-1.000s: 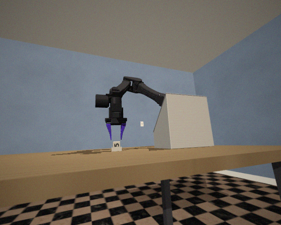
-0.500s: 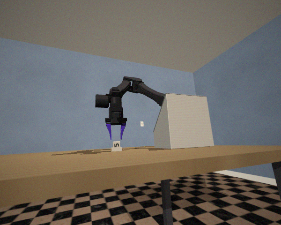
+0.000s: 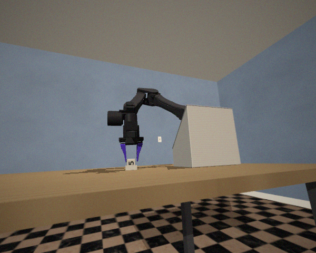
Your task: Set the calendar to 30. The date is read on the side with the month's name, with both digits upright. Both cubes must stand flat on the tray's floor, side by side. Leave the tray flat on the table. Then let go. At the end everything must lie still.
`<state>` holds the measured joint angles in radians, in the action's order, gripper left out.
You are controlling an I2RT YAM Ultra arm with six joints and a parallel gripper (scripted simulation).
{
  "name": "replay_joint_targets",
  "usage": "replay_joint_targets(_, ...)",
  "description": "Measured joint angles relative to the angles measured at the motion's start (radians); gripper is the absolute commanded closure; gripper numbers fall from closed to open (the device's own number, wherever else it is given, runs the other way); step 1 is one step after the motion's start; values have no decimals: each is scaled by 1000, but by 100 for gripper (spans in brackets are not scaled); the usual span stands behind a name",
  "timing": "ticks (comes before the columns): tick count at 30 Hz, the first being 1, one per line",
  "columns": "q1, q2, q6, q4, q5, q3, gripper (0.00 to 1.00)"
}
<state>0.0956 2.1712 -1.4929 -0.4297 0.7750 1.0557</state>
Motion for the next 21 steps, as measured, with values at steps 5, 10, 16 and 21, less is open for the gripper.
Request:
replay_joint_targets(5, 10, 8, -18, 31, 0, -4, 53)
replay_joint_targets(10, 20, 21, -35, 57, 0, -7, 53)
replay_joint_targets(16, 21, 22, -45, 74, 0, -8, 53)
replay_joint_targets(21, 21, 22, -47, 74, 0, -8, 53)
